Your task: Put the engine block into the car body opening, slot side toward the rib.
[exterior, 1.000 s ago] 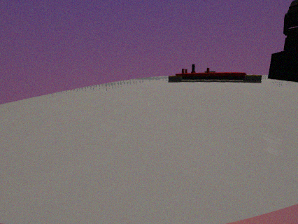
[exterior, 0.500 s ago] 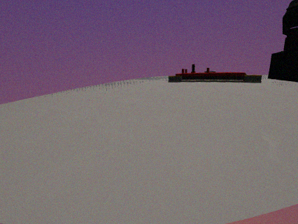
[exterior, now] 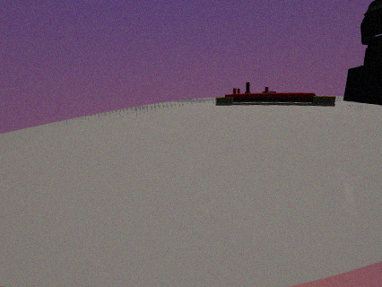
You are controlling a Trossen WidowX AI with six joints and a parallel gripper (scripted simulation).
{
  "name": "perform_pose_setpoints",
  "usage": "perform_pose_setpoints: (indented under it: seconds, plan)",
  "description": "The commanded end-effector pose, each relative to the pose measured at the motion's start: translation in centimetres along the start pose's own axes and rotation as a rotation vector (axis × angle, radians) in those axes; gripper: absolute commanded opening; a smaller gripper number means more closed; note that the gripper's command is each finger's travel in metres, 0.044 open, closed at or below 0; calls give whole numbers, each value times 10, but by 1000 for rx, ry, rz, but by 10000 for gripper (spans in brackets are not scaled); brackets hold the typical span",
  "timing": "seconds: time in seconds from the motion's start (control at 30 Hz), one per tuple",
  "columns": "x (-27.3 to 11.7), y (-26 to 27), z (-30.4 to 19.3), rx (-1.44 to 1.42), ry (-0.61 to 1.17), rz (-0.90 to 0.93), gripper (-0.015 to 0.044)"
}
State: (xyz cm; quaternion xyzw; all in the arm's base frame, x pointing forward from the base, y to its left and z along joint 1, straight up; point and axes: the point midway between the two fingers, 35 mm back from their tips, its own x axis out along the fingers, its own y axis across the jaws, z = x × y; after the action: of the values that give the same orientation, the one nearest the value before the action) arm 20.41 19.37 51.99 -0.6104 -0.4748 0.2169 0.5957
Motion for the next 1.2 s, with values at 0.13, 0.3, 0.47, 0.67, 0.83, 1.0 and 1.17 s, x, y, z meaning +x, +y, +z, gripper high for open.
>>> perform_pose_setpoints:
  seconds: [0.13,0.3,0.47,0.67,0.83,1.0,1.17]
  plan:
    - [5,52,-39,169,130,143,440]
    - [0,81,-63,274,219,216,440]
    - [-8,111,-86,381,318,286,440]
    - [-23,149,-114,513,452,367,440]
    - [-39,177,-134,610,560,422,440]
    - [-58,202,-151,697,664,467,440]
    - [-79,229,-166,798,780,510,440]
